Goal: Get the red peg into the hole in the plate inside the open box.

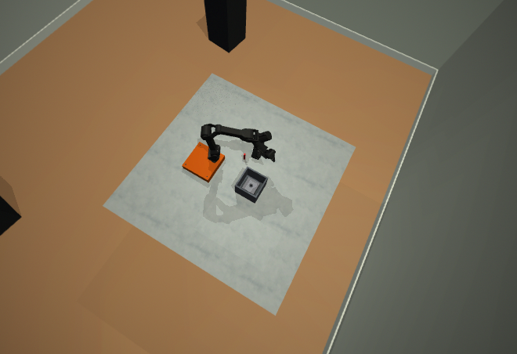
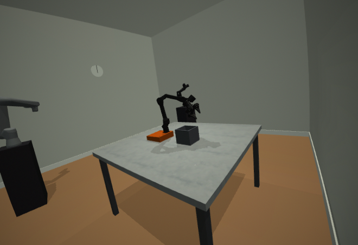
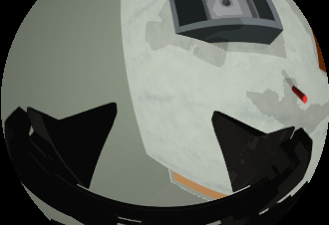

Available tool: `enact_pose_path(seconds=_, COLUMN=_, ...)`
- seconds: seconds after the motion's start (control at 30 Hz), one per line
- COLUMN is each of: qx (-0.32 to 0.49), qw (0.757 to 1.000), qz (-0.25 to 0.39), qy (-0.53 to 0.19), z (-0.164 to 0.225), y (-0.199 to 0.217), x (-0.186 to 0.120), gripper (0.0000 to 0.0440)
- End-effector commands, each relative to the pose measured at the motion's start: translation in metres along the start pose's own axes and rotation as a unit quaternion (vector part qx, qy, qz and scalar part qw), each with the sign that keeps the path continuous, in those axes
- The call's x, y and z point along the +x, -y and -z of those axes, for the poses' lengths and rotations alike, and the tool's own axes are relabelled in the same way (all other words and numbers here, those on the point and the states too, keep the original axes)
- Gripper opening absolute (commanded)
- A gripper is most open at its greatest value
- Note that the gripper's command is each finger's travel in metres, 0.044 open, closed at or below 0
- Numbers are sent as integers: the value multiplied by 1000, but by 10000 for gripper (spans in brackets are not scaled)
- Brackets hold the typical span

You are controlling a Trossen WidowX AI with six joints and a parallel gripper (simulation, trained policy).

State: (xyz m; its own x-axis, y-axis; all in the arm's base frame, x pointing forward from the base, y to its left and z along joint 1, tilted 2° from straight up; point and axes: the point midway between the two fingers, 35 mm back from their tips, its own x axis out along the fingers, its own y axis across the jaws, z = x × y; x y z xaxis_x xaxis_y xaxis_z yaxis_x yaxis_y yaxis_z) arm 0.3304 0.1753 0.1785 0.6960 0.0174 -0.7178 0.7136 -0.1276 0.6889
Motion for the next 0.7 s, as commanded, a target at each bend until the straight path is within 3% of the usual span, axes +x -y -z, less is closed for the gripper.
enact_pose_path(seconds=0.0, qx=-35, qw=998, qz=43, qy=-7, z=-5, y=16, x=-7, gripper=440)
enact_pose_path(seconds=0.67, qx=-177, qw=939, qz=291, qy=-49, z=-41, y=126, x=-54, gripper=440)
